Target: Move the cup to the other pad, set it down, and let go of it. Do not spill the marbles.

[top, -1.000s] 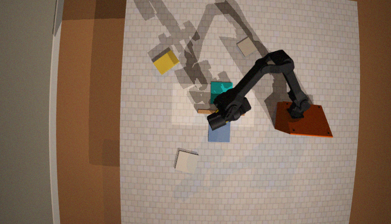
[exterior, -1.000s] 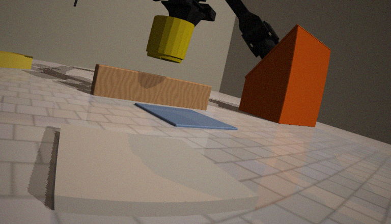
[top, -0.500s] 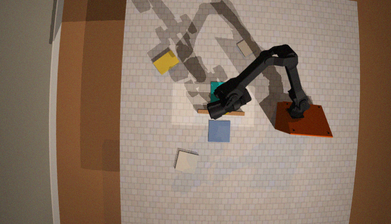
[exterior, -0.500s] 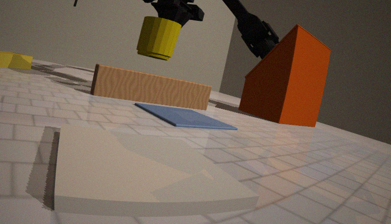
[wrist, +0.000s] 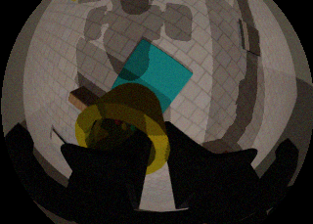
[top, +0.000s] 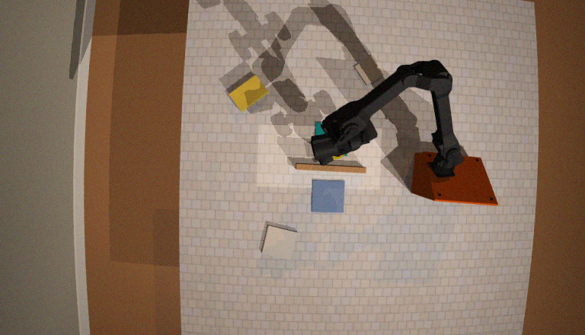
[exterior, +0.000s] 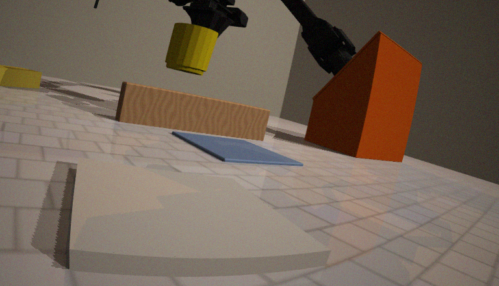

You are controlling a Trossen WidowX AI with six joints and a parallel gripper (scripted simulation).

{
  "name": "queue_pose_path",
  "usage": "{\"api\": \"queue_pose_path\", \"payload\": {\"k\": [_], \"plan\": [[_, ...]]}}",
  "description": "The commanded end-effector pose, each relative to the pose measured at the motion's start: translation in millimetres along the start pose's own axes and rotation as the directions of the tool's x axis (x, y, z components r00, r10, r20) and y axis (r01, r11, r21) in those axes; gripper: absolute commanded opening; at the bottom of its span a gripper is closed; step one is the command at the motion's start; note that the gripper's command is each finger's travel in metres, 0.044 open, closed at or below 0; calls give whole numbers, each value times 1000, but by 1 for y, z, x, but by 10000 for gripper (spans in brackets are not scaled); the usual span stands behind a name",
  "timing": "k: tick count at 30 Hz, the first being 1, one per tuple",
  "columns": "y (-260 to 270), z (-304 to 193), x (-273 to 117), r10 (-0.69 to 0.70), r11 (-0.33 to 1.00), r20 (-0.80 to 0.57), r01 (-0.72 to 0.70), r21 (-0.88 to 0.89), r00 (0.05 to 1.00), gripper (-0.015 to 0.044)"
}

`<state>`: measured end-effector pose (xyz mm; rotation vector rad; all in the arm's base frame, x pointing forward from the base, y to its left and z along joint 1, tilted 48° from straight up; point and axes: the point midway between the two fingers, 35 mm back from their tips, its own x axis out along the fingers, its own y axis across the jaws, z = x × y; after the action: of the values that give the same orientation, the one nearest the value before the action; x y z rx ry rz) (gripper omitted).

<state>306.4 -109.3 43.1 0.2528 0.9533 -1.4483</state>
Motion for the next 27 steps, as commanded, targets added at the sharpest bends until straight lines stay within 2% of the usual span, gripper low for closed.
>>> {"api": "queue_pose_path", "payload": {"k": [1,11,27], "plan": [[-7,8,0,-3,1000,5,3,-8,1000,0],[-18,22,1,-4,1000,6,4,-8,1000,0],[-17,23,24,-3,1000,6,4,-8,1000,0]]}}
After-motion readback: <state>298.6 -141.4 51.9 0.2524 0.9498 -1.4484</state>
